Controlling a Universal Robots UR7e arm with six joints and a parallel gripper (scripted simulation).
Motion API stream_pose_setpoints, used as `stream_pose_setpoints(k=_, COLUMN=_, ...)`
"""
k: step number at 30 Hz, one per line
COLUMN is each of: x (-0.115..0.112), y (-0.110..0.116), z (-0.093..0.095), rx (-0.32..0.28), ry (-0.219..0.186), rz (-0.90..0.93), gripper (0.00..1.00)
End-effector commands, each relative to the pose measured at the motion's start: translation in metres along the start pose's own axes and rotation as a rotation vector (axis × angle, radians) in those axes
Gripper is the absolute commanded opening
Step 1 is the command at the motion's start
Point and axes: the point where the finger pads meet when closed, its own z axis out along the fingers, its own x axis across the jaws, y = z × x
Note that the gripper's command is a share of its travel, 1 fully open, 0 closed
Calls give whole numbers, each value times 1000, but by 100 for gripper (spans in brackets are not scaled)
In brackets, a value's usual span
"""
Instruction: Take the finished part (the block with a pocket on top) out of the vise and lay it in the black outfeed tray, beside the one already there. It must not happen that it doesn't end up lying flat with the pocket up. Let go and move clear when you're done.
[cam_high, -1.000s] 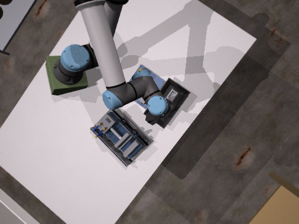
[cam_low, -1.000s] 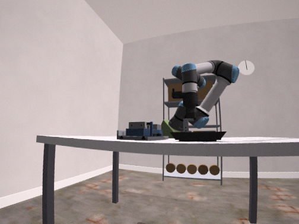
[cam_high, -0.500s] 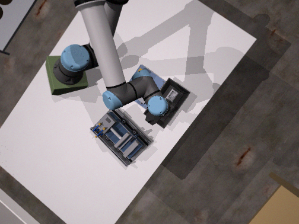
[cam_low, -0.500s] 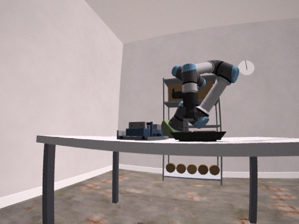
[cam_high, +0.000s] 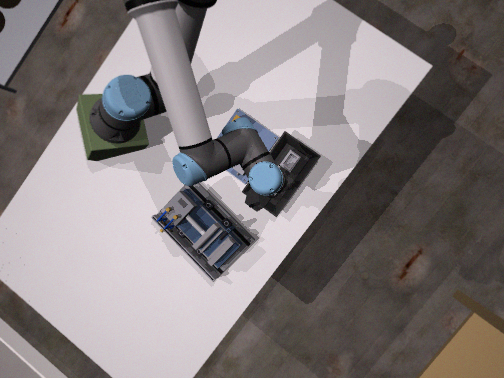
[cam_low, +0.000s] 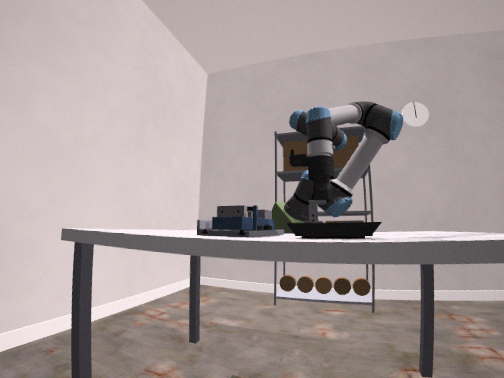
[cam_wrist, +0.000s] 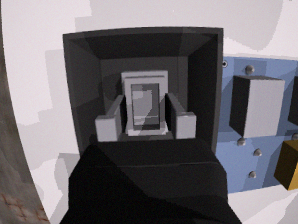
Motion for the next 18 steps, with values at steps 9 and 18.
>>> stream_pose_setpoints(k=9, x=0, y=0, z=0, rx=0, ry=-1, rz=-1, gripper=100)
stream_pose_setpoints(k=18, x=0, y=0, z=0, rx=0, ry=-1, rz=-1, gripper=100)
